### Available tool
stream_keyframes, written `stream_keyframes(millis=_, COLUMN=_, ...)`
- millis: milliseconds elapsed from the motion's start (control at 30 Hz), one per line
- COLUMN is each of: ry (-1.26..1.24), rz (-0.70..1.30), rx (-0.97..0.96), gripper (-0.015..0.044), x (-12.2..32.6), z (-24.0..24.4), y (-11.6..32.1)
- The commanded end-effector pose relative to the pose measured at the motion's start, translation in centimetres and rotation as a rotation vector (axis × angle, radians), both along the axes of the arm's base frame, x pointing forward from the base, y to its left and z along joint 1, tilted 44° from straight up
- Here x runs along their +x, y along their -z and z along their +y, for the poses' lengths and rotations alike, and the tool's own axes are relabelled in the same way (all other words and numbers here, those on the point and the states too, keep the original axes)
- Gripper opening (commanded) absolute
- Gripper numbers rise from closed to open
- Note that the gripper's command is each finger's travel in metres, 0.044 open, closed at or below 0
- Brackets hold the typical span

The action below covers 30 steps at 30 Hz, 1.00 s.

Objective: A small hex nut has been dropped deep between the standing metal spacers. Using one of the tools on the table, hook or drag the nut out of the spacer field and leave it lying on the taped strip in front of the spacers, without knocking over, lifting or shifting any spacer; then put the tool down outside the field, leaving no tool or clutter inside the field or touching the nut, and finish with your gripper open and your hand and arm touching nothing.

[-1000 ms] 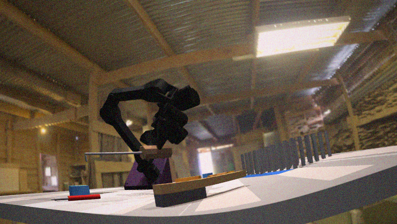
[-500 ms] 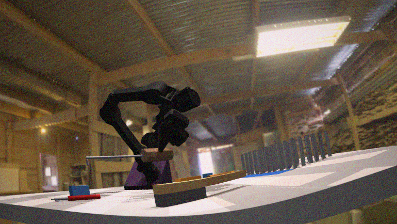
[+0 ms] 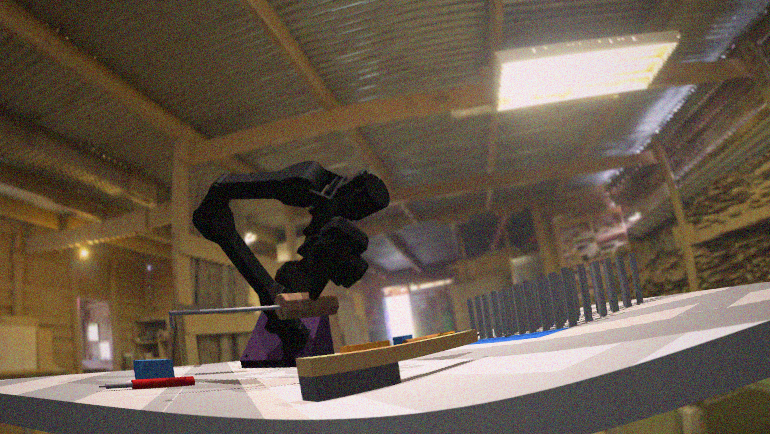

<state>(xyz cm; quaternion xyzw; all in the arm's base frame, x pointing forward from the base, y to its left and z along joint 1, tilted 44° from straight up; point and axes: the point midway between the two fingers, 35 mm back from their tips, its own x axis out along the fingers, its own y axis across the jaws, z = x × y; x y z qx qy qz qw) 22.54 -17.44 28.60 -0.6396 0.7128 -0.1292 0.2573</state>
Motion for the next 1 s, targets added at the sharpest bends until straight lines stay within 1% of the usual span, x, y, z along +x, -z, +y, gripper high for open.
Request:
stream_keyframes(millis=0, ry=-0.001, rz=0.006, rx=0.003, gripper=0.0000, x=0.0, z=-0.1, y=0.2)
stream_keyframes(millis=967, ry=0.002, rz=0.004, rx=0.016, gripper=0.0000, x=0.3, z=-0.9, y=1.3)
